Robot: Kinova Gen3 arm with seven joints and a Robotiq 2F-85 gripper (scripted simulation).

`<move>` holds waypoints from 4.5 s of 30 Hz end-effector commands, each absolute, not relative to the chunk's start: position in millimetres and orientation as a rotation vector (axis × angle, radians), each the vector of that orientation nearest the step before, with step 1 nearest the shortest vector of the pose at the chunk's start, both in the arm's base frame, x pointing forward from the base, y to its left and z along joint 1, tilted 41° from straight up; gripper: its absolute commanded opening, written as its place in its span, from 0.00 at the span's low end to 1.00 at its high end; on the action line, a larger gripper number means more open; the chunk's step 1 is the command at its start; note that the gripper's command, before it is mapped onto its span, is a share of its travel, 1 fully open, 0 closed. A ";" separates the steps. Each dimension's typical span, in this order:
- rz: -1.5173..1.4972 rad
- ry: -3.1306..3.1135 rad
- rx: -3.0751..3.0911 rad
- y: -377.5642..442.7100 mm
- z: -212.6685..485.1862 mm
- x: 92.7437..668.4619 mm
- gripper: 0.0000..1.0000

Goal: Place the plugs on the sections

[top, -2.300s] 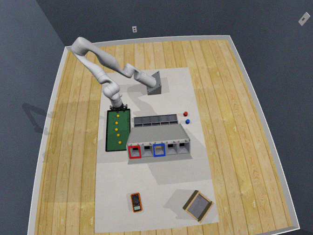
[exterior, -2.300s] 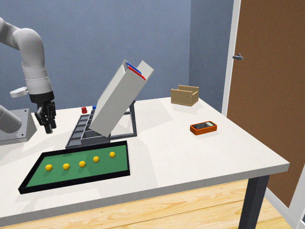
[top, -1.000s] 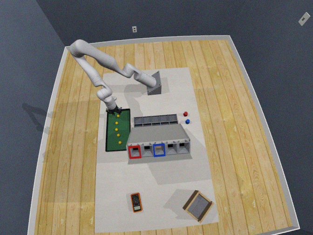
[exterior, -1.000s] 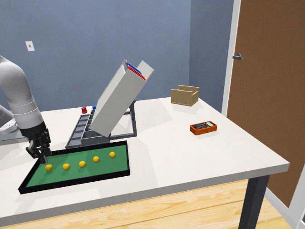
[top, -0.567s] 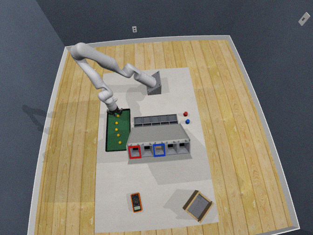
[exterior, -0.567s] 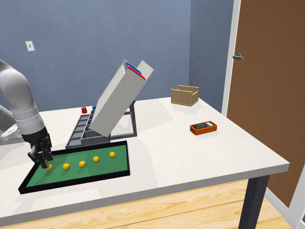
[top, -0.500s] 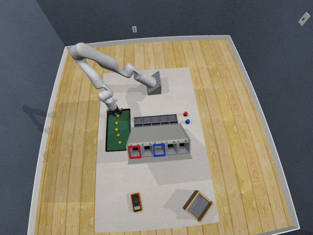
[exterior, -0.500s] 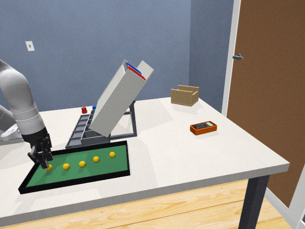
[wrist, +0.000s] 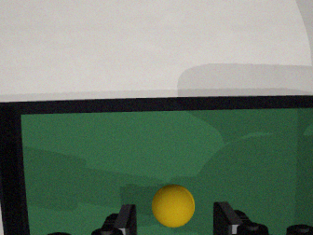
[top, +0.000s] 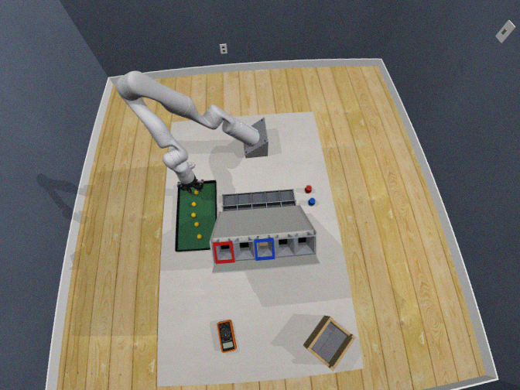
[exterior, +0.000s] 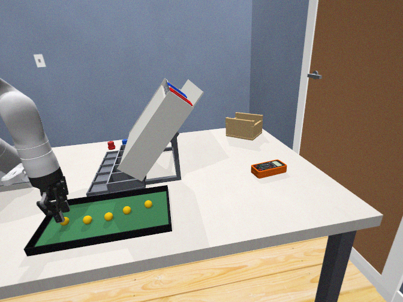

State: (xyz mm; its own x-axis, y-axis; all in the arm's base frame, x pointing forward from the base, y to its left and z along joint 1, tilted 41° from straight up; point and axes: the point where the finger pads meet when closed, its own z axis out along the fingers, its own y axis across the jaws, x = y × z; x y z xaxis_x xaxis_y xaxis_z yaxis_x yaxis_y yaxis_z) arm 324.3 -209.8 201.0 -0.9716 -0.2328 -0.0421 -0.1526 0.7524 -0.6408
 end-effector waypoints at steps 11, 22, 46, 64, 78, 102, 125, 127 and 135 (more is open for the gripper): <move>-1.018 2.827 -0.313 -214.6 195.2 326.7 0.50; -1.018 2.827 -0.313 -214.6 195.2 326.7 0.50; -1.026 2.831 -0.324 -222.6 184.4 328.4 0.50; -1.031 2.833 -0.329 -225.0 181.4 329.2 0.50; -1.035 2.834 -0.335 -224.7 182.7 329.4 0.00; -1.036 2.834 -0.335 -224.8 182.7 329.4 0.00; -1.036 2.834 -0.335 -139.2 283.7 308.0 0.00; -1.071 2.860 -0.307 -139.8 283.2 307.9 0.00; -1.071 2.860 -0.307 -139.8 283.2 307.9 0.00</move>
State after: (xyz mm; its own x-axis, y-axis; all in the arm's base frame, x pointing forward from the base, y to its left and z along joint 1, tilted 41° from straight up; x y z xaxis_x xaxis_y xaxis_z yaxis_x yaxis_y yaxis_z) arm 308.3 -142.3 281.3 -0.9784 -0.2067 -0.0019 -0.1543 0.7361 -0.6591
